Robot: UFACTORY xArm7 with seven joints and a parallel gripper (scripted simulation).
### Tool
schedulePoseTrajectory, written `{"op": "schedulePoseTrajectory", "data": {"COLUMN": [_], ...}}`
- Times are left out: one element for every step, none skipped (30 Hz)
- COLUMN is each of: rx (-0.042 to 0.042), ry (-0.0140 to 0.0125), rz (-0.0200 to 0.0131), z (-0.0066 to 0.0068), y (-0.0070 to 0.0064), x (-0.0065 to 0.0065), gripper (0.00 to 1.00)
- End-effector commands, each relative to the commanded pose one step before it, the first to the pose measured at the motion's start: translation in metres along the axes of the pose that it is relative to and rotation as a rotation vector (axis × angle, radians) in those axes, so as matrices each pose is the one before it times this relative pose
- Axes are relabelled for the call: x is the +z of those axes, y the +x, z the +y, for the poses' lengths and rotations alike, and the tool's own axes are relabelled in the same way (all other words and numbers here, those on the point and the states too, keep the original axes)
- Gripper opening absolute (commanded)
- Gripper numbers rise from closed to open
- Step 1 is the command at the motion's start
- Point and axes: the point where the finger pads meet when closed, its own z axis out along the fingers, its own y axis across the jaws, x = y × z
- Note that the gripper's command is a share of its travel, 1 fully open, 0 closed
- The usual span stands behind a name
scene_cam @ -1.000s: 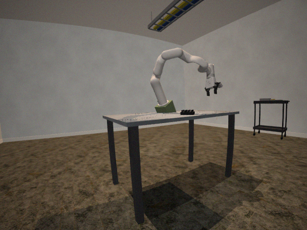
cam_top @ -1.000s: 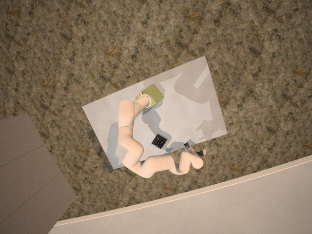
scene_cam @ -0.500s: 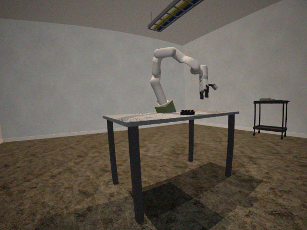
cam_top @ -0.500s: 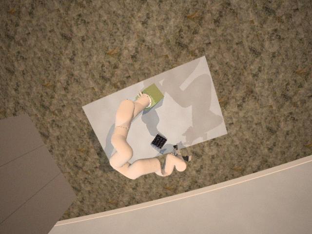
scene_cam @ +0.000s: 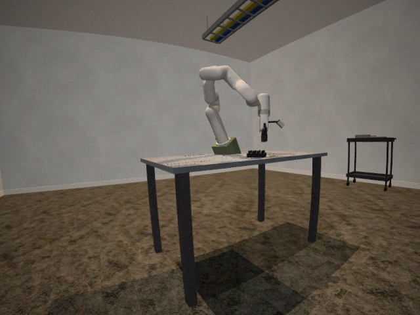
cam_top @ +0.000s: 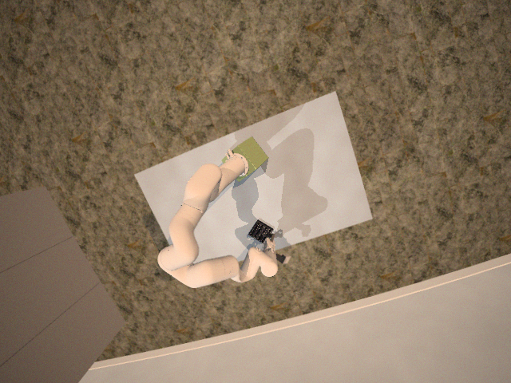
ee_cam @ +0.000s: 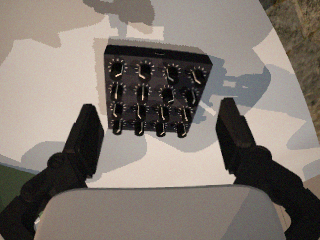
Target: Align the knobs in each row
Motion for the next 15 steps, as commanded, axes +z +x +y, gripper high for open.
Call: {"op": "schedulePoseTrajectory", "data": {"rx": [0.11896, 0.01407, 0.00741, 0.00270, 0.00039, 0.00000, 0.00000, 0.00000, 0.00000, 0.00000, 0.00000, 0.00000, 0.00000, 0.00000, 0.00000], "ry": [0.03769, 0.00659, 0.00352, 0.00129, 0.00019, 0.00000, 0.00000, 0.00000, 0.00000, 0.00000, 0.00000, 0.00000, 0.00000, 0.00000, 0.00000], "rz": [0.02949, 0.00165, 0.00088, 0.00032, 0.00005, 0.00000, 0.00000, 0.00000, 0.00000, 0.00000, 0.00000, 0.00000, 0.00000, 0.00000, 0.00000], "z": [-0.00257, -0.00072, -0.00039, -0.00014, -0.00002, 0.00000, 0.00000, 0.00000, 0.00000, 0.00000, 0.00000, 0.00000, 0.00000, 0.00000, 0.00000], "y": [-0.03605, -0.00418, -0.00219, -0.00080, -0.00011, 0.00000, 0.00000, 0.00000, 0.00000, 0.00000, 0.00000, 0.00000, 0.00000, 0.00000, 0.00000], "x": [0.01296, 0.00164, 0.00085, 0.00031, 0.00004, 0.00000, 0.00000, 0.00000, 0.00000, 0.00000, 0.00000, 0.00000, 0.00000, 0.00000, 0.00000], "gripper": [1.00, 1.00, 1.00, 1.00, 1.00, 1.00, 1.00, 1.00, 1.00, 1.00, 1.00, 1.00, 1.00, 1.00, 1.00]}}
